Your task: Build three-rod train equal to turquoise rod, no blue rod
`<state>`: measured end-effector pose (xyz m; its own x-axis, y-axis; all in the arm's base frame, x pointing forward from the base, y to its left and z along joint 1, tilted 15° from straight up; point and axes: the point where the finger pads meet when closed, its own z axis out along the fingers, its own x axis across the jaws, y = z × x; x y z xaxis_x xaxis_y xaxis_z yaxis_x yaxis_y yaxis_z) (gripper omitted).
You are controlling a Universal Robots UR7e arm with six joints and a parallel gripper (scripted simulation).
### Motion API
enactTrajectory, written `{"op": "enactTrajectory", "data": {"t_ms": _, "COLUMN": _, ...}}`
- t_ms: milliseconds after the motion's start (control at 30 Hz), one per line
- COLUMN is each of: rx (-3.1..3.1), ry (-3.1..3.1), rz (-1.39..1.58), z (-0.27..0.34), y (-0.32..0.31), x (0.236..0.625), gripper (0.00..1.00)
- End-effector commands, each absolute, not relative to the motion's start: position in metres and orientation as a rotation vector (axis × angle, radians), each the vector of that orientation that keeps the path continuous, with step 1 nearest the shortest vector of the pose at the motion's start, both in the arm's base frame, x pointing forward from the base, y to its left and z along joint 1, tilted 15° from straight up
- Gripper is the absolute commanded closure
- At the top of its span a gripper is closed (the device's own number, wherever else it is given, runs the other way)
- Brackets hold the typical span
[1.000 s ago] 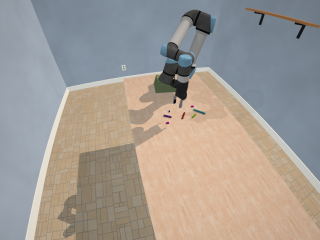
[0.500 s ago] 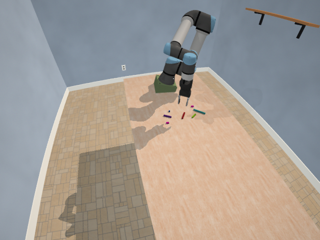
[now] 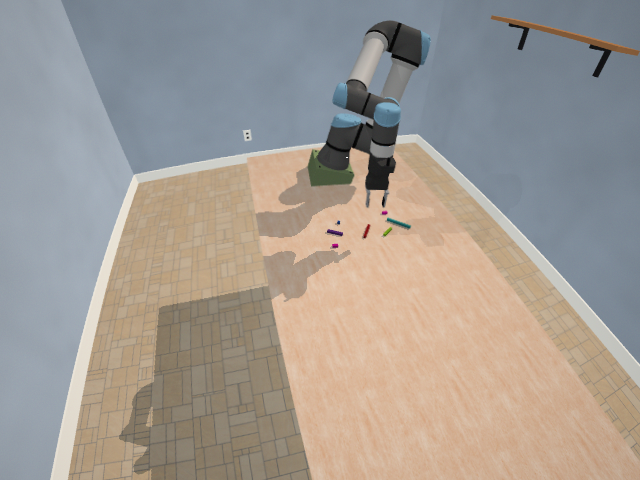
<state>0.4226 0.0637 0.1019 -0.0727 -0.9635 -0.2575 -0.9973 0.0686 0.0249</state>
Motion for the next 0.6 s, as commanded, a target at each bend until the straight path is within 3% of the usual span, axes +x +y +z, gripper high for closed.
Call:
{"op": "enactTrajectory", "data": {"t_ms": 0, "rx": -2.128, "ry": 2.034, "rz": 0.273, "z": 0.1066, "y": 0.0724, "x": 0.4206, "gripper": 0.0}}
{"op": "enactTrajectory", "data": {"t_ms": 567, "rx": -2.239, "ry": 1.896, "rz": 0.256, "z": 0.1109, "y": 0.0815, "x": 0.4177, "gripper": 0.0}}
